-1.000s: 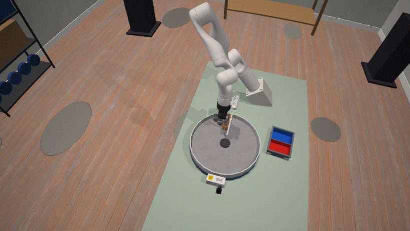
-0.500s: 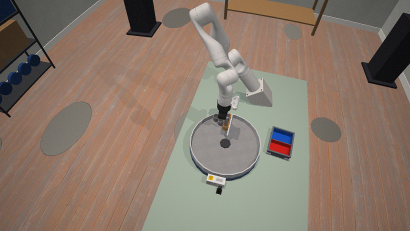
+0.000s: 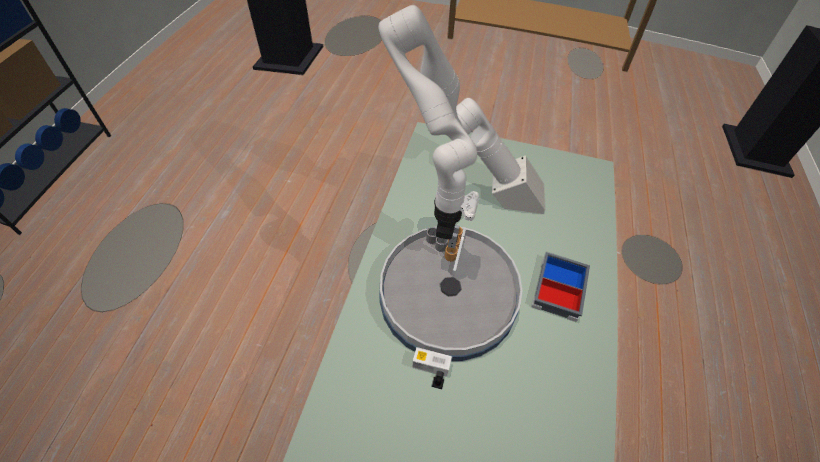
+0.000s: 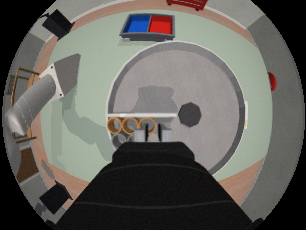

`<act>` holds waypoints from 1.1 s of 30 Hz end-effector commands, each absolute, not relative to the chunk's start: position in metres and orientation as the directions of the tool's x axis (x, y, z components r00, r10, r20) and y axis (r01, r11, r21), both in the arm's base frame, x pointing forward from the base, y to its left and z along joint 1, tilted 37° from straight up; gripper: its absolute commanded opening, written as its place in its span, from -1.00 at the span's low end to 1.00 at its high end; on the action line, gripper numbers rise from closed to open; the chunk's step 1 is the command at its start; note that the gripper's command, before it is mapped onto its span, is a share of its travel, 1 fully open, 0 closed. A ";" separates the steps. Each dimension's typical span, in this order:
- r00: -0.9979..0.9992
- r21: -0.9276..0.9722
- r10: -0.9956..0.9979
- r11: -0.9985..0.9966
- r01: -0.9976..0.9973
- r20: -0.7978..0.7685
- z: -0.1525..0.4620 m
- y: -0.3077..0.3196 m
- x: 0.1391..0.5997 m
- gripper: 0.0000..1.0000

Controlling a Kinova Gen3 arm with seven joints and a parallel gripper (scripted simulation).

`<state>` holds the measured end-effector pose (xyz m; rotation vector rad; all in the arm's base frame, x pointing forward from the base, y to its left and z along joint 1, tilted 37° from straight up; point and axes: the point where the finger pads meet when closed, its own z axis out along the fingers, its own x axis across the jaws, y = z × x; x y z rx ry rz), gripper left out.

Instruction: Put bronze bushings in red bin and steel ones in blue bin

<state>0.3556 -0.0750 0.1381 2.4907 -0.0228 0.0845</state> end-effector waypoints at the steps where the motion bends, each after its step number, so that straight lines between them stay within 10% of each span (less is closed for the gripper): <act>1: 0.998 0.603 0.005 -0.797 -0.037 0.067 0.138 -0.074 0.356 -0.10; 33: 0.998 0.603 0.005 -0.797 -0.037 0.067 0.136 -0.076 0.356 -0.10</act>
